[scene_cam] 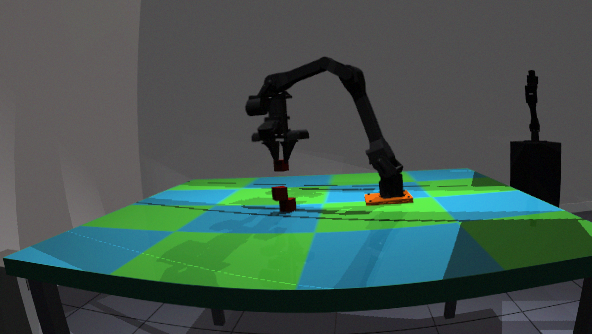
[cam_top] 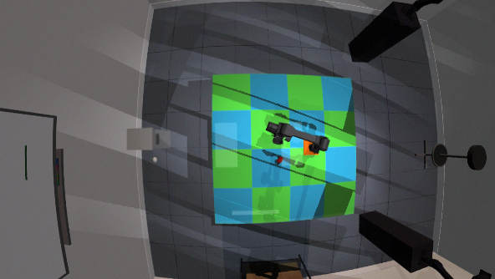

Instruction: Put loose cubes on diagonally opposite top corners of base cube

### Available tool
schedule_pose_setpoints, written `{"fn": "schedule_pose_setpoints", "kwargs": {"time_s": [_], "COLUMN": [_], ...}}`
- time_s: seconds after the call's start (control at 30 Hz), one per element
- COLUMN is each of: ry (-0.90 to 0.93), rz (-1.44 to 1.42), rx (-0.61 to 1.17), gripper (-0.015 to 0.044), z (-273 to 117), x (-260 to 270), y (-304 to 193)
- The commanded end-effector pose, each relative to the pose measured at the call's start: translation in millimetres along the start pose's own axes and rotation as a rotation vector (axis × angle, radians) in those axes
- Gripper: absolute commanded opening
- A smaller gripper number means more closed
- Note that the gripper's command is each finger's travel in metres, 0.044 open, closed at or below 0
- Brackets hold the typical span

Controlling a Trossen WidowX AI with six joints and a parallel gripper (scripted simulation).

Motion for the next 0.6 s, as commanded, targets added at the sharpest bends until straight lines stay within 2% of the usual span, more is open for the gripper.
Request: {"fn": "schedule_pose_setpoints", "kwargs": {"time_s": [0.0, 0.2, 0.57], "ry": [-0.013, -0.013, -0.011], "rz": [-0.003, 0.002, 0.088], "rx": [-0.005, -0.005, -0.008], "gripper": [0.0105, 0.0105, 0.0105], "z": [-17.6, -19.7, -19.2], "x": [2.2, 3.3, 15.4], "y": [0.3, 2.3, 35.2]}}
Point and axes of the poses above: the point midway between the two fingers, 35 mm back from their tips, its own z axis out along the fingers, its own x axis across the jaws, y = z × x, the point moved 5 cm from there along -z, back along the fingers, and after that the axes turned 9 degrees about -z, right-handed, at the moved point
